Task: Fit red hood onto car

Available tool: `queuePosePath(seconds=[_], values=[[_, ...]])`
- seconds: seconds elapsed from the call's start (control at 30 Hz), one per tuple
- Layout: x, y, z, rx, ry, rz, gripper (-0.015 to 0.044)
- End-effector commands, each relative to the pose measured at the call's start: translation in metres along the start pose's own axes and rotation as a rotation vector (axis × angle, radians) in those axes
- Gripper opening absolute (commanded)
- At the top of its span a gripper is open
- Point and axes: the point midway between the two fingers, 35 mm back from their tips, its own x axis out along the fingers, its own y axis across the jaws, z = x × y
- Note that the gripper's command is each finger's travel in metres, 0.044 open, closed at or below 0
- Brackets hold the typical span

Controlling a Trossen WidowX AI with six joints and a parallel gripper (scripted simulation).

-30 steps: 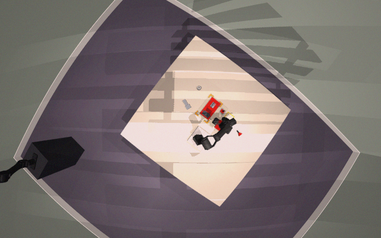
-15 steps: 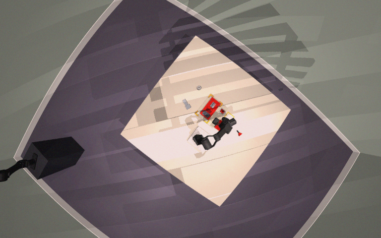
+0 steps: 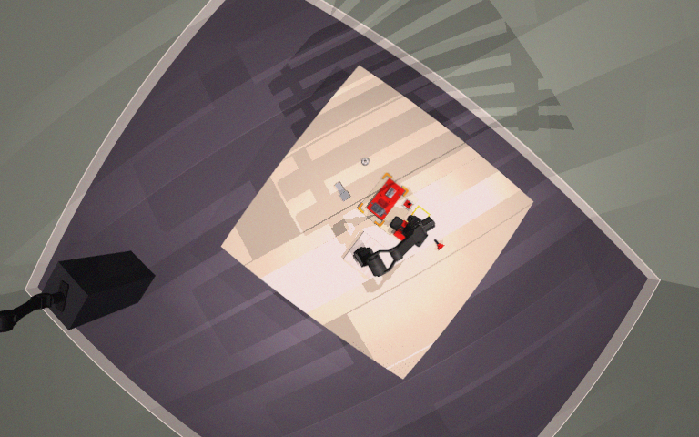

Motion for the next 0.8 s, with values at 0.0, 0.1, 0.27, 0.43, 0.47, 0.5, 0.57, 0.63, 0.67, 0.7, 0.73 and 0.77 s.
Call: queuePosePath(seconds=[0.0, 0.1, 0.27, 0.43, 0.47, 0.5, 0.57, 0.63, 0.67, 0.7, 0.73, 0.77], values=[[-0.018, 0.0, 0.003, 0.001, -0.016, -0.001, 0.0], [-0.028, 0.0, 0.003, 0.001, -0.016, -0.001, 0.0], [-0.047, 0.0, 0.002, 0.001, -0.017, -0.002, 0.0], [-0.064, 0.0, 0.002, 0.001, -0.017, -0.002, 0.0], [-0.067, 0.0, 0.002, 0.001, -0.017, -0.002, 0.0], [-0.069, 0.0, 0.002, 0.001, -0.017, -0.002, 0.0], [-0.074, 0.0, 0.002, 0.001, -0.017, -0.002, 0.0], [-0.078, 0.0, 0.002, 0.001, -0.017, -0.002, 0.0], [-0.08, 0.0, 0.002, 0.001, -0.017, -0.002, 0.0], [-0.08, 0.0, 0.002, 0.001, -0.017, -0.002, 0.0], [-0.08, 0.0, 0.002, 0.001, -0.017, -0.002, 0.0], [-0.08, 0.0, 0.002, 0.001, -0.017, -0.002, 0.0]])
